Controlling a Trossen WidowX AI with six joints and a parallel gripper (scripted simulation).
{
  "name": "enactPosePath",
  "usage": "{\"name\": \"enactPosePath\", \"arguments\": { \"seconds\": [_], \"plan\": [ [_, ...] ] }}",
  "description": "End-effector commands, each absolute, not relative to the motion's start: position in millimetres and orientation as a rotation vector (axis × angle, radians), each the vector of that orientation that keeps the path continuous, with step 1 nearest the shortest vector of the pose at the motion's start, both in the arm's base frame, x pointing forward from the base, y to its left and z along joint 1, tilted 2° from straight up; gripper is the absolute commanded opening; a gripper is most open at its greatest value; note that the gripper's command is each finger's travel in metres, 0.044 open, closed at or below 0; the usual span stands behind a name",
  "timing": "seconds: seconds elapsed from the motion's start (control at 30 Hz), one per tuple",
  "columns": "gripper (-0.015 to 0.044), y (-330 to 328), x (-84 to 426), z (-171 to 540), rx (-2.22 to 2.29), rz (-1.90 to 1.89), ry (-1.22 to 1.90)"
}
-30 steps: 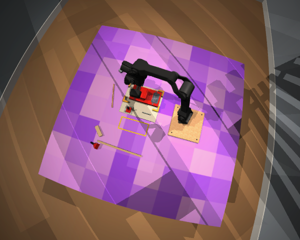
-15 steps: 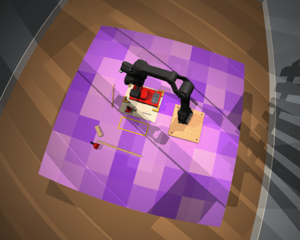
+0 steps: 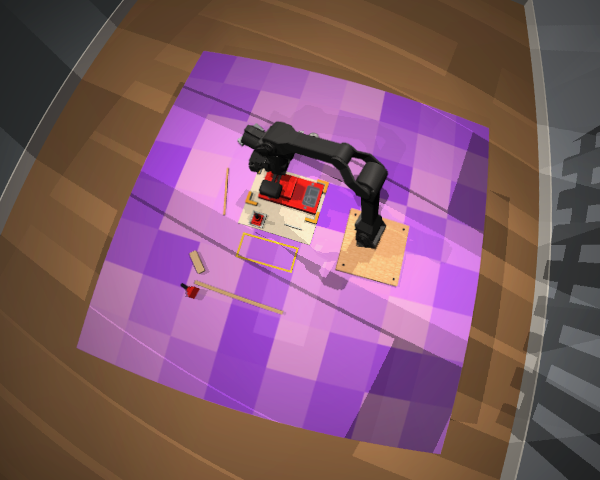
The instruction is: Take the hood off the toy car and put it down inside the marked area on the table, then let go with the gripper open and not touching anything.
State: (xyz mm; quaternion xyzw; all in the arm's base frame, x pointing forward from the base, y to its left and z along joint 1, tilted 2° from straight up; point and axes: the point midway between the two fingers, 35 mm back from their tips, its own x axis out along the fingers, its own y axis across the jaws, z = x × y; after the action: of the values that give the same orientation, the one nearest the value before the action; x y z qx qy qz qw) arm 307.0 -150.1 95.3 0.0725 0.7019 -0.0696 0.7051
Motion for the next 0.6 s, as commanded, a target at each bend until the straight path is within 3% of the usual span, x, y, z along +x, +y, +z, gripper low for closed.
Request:
{"name": "enactPosePath", "arguments": {
  "seconds": [0.0, 0.57],
  "plan": [
    [0.044, -149.2, 305.7, 90.1, 0.166, -0.156, 1.566],
    [0.044, -148.2, 305.1, 75.6, 0.166, -0.156, 1.566]
  ]
}}
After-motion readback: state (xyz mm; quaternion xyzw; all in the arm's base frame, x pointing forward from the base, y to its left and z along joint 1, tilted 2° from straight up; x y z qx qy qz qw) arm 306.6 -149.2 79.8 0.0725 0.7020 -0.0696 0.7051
